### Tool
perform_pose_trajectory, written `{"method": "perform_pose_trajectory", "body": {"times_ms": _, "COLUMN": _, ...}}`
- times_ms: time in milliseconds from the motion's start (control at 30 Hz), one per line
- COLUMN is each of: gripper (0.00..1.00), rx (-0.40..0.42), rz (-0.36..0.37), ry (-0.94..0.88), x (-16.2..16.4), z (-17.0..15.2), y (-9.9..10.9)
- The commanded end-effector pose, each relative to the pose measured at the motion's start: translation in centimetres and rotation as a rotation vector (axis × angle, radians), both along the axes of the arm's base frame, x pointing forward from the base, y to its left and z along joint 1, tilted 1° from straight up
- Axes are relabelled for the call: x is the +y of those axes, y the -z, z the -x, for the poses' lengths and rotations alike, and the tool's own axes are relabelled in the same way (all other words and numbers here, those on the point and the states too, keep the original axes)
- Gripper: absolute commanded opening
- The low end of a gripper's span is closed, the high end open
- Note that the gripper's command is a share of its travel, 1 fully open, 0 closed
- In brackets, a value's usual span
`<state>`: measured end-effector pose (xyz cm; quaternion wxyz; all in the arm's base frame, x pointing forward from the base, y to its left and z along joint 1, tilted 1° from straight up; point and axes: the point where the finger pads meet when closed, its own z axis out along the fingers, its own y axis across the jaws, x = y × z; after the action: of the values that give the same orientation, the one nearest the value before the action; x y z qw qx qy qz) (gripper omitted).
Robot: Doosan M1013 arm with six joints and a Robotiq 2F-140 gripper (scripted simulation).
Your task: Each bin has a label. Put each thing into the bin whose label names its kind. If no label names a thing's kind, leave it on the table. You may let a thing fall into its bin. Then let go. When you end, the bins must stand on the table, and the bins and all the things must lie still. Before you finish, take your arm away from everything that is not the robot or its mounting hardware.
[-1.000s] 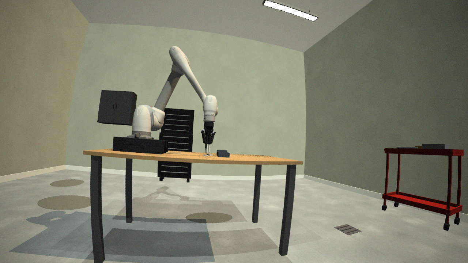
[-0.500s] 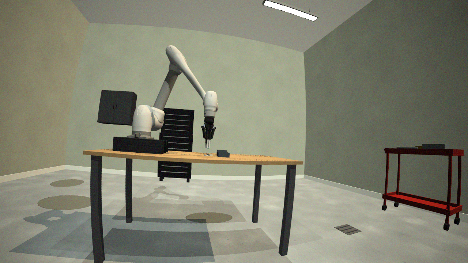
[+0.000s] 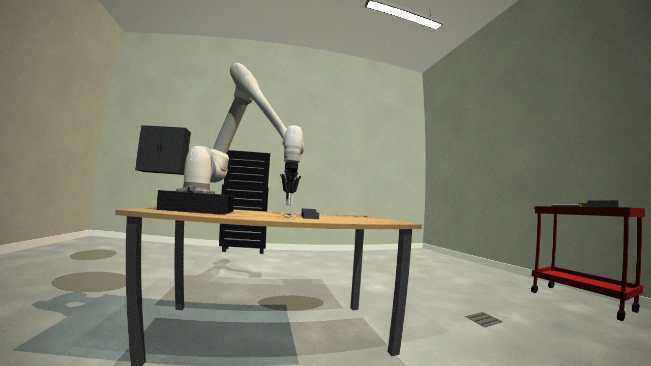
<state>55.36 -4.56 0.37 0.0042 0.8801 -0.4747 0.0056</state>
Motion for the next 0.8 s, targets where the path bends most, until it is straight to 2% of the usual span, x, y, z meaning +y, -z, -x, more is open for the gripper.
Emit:
{"method": "perform_pose_trajectory", "body": {"times_ms": 0, "gripper": 0.03, "rx": 0.000, "rz": 0.000, "ry": 0.000, "x": -0.2, "z": -1.5, "y": -0.1}}
{"method": "perform_pose_trajectory", "body": {"times_ms": 167, "gripper": 0.03, "rx": 0.000, "rz": 0.000, "ry": 0.000, "x": -0.5, "z": -3.3, "y": -0.1}}
{"method": "perform_pose_trajectory", "body": {"times_ms": 300, "gripper": 0.03, "rx": -0.003, "rz": -0.001, "ry": 0.190, "x": -0.9, "z": -5.7, "y": -0.1}}
{"method": "perform_pose_trajectory", "body": {"times_ms": 600, "gripper": 0.03, "rx": -0.009, "rz": -0.009, "ry": 0.487, "x": -1.8, "z": -11.0, "y": -0.2}}
{"method": "perform_pose_trajectory", "body": {"times_ms": 667, "gripper": 0.03, "rx": -0.009, "rz": -0.009, "ry": 0.487, "x": -1.8, "z": -11.0, "y": -0.2}}
{"method": "perform_pose_trajectory", "body": {"times_ms": 700, "gripper": 0.03, "rx": -0.008, "rz": -0.004, "ry": 0.582, "x": -1.9, "z": -11.6, "y": -0.2}}
{"method": "perform_pose_trajectory", "body": {"times_ms": 767, "gripper": 0.03, "rx": -0.008, "rz": -0.004, "ry": 0.583, "x": -1.9, "z": -11.8, "y": -0.2}}
